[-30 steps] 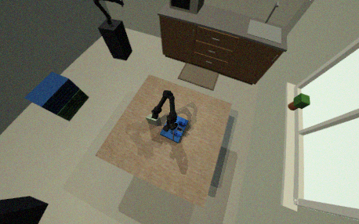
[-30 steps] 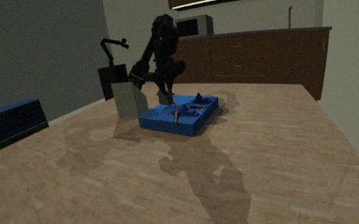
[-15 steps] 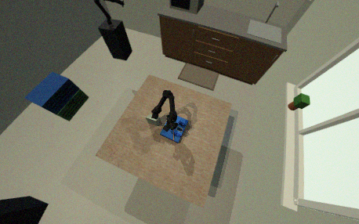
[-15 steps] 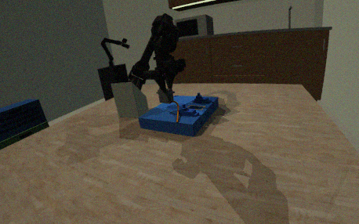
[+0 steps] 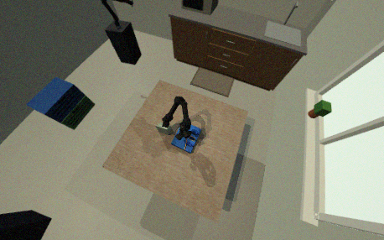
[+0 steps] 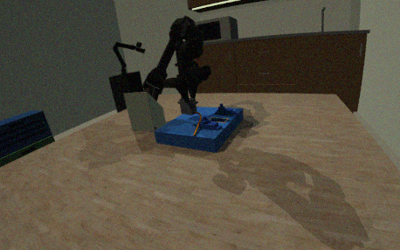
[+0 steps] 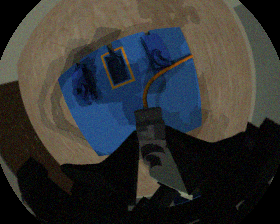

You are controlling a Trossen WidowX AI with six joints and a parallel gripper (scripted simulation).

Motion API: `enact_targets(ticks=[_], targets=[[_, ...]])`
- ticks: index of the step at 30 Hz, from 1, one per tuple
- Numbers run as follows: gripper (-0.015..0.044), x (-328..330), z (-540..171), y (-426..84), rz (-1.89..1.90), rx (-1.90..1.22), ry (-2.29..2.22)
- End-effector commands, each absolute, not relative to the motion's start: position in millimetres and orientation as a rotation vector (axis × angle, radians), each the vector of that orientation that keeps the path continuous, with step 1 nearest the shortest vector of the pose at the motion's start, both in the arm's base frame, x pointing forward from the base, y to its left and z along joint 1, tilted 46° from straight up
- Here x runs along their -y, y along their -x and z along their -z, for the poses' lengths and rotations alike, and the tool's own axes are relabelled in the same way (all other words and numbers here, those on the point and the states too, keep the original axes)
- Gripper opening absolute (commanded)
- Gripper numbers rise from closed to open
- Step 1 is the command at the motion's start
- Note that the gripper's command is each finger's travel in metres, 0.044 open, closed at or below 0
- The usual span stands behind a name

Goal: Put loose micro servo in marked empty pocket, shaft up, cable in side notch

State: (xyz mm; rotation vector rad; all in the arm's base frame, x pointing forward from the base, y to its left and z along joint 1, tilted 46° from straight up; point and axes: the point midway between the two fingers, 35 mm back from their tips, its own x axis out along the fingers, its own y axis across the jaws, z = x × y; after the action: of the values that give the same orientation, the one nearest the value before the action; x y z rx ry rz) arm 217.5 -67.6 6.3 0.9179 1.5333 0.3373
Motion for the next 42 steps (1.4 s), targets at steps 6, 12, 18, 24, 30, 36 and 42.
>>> enact_targets(ticks=[6, 12, 18, 24, 30, 36, 42], targets=[[0.0, 54.2, -22.7, -222.2, -0.342, -1.522, -0.912], [0.0, 54.1, -22.7, -222.2, -0.426, -1.486, -0.821], [0.0, 54.1, -22.7, -222.2, -0.461, -1.47, -0.782], [0.0, 55.4, -22.3, -228.6, -0.461, -1.47, -0.782], [0.0, 59.8, -20.9, -251.8, -0.462, -1.468, -0.781], [0.0, 64.3, -19.4, -275.7, -0.462, -1.467, -0.78], [0.0, 68.5, -17.9, -298.9, -0.462, -1.466, -0.78]])
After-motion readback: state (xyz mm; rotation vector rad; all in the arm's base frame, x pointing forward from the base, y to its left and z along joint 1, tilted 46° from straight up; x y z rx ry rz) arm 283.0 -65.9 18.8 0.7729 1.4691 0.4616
